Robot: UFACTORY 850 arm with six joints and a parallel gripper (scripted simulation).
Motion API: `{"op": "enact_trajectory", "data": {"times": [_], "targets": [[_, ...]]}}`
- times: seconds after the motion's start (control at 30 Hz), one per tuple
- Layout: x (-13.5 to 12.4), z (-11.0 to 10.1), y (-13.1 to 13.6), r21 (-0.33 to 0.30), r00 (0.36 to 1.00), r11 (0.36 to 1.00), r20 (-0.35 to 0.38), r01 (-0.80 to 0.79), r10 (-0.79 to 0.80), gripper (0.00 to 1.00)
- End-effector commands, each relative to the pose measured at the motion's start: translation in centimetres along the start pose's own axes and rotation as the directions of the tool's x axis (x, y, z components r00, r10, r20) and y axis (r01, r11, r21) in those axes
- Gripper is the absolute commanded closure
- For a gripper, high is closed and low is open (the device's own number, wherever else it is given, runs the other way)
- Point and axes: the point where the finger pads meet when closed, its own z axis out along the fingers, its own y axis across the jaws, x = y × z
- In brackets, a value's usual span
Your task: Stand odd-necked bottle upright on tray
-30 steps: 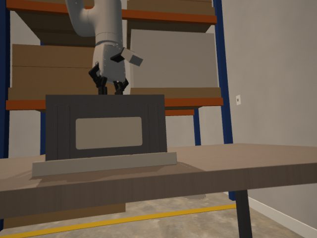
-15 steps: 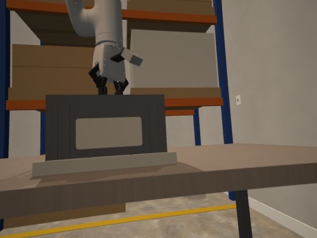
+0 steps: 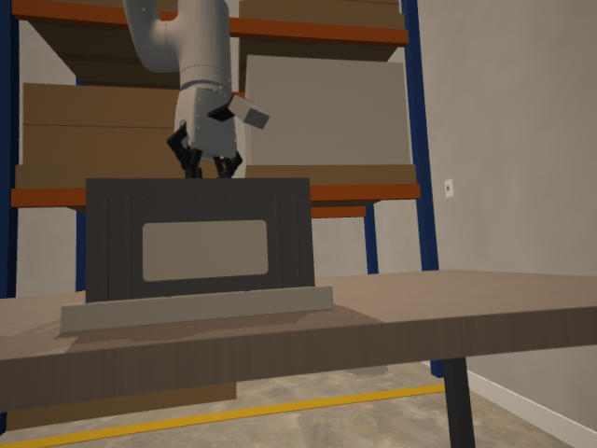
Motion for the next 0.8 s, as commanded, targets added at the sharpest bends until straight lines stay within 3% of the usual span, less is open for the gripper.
{"op": "enact_trajectory", "data": {"times": [0.0,0.77], "targets": [[0.0,0.4,0.0,0.001,1.000,1.000,-0.001,0.000,0.000,0.35],[0.0,2.7,-0.1,0.001,1.000,1.000,-0.001,0.000,0.000,0.35]]}}
